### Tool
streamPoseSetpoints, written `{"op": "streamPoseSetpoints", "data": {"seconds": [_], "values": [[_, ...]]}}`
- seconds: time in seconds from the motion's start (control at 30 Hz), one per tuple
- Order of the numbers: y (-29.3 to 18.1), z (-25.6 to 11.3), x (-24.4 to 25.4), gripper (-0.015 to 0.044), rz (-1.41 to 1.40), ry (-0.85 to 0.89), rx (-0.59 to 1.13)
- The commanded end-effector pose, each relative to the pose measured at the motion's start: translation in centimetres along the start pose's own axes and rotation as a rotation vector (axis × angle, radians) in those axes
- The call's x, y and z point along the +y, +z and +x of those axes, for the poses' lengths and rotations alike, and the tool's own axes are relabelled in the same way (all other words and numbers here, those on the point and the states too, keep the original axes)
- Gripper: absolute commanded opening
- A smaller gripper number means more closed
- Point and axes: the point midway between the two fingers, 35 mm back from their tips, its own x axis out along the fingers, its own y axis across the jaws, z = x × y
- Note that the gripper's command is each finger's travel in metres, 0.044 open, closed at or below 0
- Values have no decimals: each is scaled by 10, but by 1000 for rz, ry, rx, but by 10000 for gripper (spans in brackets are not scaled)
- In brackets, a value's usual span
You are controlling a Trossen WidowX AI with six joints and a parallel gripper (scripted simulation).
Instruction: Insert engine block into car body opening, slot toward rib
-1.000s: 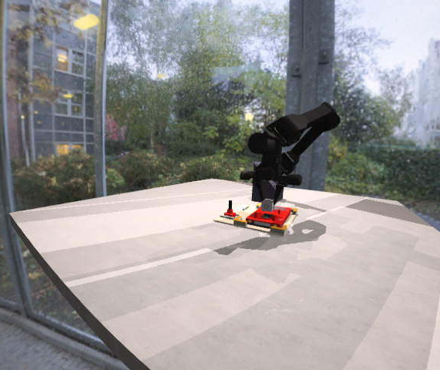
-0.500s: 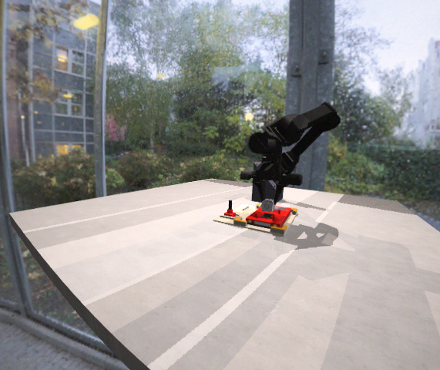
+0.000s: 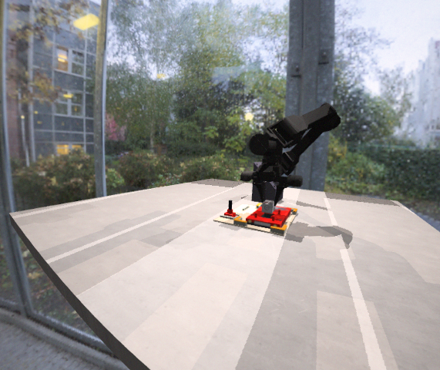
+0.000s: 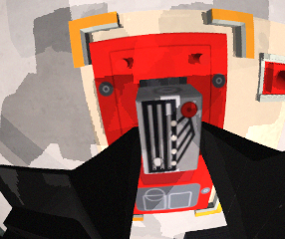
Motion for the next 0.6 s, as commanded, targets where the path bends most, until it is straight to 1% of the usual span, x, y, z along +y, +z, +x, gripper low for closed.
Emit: {"op": "streamPoseSetpoints", "data": {"seconds": [0.0,0.57], "values": [[0,0,1,159,0,3,-4],[0,3,1,159,1,3,-4]]}}
